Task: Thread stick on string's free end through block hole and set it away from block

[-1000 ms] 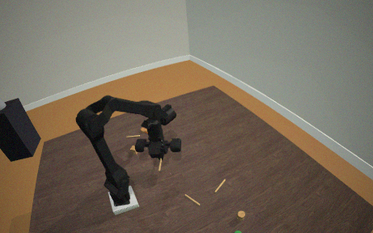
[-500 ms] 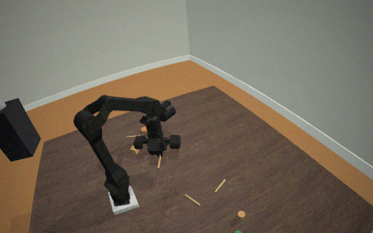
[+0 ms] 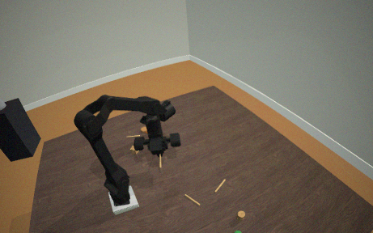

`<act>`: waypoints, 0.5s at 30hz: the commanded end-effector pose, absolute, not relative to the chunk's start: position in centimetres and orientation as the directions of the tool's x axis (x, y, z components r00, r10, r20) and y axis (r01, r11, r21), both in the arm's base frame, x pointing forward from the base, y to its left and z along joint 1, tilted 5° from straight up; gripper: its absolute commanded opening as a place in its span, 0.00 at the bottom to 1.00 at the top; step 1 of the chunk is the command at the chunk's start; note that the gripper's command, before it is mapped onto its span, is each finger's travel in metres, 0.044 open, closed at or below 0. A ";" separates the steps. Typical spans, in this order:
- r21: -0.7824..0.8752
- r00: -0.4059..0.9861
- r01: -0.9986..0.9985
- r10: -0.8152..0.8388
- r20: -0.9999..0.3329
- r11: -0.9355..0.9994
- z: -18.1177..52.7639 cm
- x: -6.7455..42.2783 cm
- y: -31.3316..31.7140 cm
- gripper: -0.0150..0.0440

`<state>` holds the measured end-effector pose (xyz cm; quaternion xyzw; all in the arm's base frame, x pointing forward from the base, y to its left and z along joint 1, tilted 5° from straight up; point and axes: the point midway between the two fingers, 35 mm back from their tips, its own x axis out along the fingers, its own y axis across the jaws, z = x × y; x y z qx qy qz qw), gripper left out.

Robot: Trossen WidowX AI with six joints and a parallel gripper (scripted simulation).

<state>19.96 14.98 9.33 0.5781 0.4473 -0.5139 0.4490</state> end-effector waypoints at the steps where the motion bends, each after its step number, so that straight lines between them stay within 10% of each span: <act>1: 0.070 0.074 0.995 0.057 -0.996 -0.068 9.5 20.1 15.3 0.25; 15: 0.093 0.075 0.899 0.059 -0.995 0.428 9.7 20.4 16.4 0.25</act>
